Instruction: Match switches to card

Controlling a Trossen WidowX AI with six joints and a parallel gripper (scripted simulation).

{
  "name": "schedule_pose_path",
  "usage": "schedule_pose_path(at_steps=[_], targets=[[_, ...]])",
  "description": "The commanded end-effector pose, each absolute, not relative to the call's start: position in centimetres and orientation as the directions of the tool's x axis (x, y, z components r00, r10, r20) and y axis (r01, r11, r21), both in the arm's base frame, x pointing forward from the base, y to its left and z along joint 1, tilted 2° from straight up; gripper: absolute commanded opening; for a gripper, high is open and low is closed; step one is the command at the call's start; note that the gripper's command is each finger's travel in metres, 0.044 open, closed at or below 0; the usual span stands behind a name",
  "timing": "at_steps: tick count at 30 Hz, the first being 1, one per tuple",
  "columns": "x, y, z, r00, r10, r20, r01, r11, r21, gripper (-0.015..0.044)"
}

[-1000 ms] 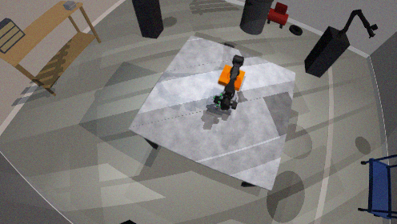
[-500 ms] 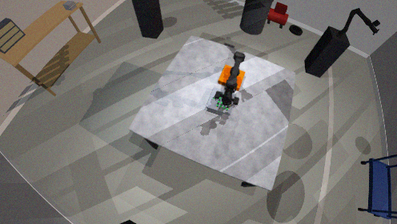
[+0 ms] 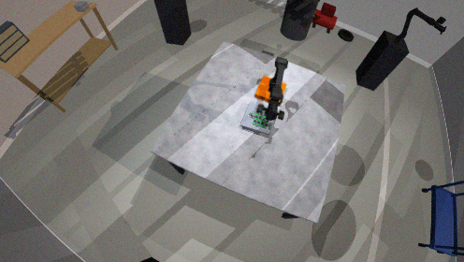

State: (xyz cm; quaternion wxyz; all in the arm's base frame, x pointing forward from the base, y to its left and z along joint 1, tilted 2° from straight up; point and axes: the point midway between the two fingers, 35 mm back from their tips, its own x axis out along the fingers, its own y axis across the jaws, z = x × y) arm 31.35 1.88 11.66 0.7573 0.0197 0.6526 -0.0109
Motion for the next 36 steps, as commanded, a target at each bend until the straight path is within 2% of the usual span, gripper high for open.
schedule_pose_path(at_steps=[1,36], targets=[[31.3,1.9,8.6,0.110,0.006,-0.994,0.052,0.999,0.012,0.0000],[31.6,1.9,6.0,0.108,0.007,-0.994,0.052,0.999,0.012,0.0000]])
